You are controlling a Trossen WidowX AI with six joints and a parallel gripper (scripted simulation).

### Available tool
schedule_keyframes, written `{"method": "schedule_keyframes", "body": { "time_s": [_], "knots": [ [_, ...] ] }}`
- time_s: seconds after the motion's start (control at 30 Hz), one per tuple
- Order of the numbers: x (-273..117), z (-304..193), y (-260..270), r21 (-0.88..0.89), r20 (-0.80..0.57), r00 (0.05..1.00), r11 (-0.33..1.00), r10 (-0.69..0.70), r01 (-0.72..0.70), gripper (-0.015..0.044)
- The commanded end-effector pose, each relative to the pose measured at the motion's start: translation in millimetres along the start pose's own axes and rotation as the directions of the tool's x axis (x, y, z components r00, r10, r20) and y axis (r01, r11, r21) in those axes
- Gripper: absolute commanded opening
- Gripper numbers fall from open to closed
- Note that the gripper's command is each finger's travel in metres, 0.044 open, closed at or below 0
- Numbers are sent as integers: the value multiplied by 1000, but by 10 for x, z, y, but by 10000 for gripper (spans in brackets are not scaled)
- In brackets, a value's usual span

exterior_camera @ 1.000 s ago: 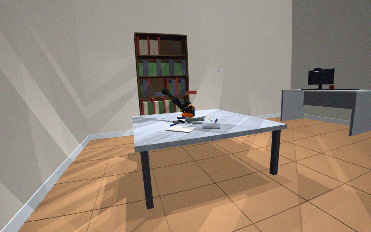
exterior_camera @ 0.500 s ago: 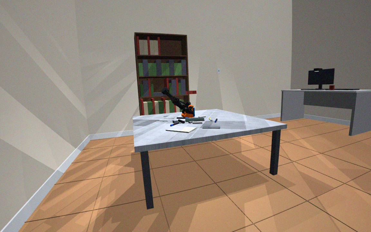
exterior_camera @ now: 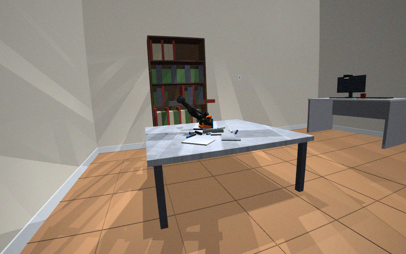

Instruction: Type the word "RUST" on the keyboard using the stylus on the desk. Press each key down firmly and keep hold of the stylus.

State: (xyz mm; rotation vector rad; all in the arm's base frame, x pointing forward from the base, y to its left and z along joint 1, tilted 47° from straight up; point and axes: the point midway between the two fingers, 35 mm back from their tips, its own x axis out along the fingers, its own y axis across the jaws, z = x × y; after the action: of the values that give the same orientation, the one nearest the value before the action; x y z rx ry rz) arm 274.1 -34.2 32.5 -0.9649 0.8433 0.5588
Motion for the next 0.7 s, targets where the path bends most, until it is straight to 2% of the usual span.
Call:
{"method": "schedule_keyframes", "body": {
  "time_s": [0.0, 0.67],
  "knots": [
    [20, -15, 12, -2, 3, 1000, 1000, 6, -6, 81],
    [-37, 94, 6, -2, 3, 1000, 1000, 7, -7, 81]
  ]
}}
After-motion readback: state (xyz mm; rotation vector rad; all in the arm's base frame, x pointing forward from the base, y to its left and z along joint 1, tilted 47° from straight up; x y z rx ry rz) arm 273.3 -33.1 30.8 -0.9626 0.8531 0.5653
